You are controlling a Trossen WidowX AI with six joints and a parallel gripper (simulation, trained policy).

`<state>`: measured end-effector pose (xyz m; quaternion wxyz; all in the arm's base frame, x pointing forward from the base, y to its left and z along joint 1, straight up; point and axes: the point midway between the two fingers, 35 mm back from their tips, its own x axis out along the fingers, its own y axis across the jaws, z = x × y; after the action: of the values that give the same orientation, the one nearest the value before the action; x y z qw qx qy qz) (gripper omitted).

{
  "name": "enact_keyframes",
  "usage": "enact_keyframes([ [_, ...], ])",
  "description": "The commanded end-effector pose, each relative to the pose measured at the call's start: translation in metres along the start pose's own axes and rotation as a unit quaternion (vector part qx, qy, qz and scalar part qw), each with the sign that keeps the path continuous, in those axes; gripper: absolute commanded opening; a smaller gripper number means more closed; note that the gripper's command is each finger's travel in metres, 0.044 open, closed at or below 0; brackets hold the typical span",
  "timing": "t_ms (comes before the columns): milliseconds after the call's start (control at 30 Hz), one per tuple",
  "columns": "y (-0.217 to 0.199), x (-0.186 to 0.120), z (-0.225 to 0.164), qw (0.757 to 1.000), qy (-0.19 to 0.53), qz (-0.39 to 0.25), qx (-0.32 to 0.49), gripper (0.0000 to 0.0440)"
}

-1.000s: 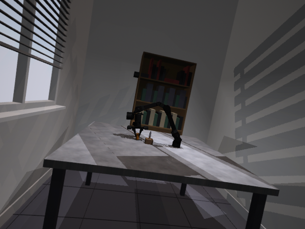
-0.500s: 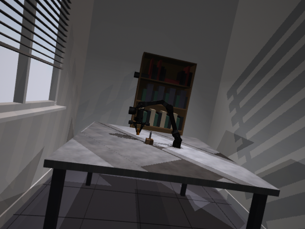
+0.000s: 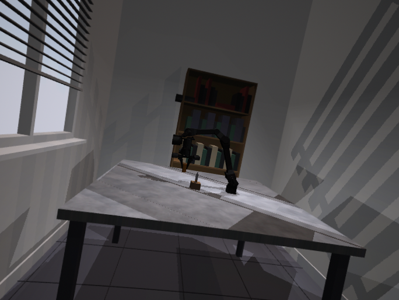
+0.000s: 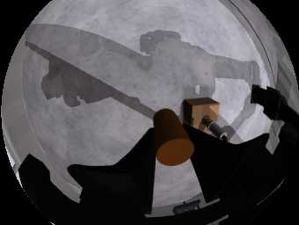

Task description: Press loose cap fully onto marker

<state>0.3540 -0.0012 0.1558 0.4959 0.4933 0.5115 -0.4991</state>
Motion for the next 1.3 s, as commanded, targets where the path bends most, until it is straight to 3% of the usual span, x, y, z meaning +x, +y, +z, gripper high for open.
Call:
enact_keyframes([
  [0,-0.011,-0.014,-0.008,1.0,0.006,0.002,-0.004,0.0029],
  [467,-0.048,-0.033,-0.029,0.999,0.012,-0.019,-0.025,0.0],
  [1267,-0.085,-0.032,-0.042,0.999,0.01,-0.031,-0.043,0.0],
])
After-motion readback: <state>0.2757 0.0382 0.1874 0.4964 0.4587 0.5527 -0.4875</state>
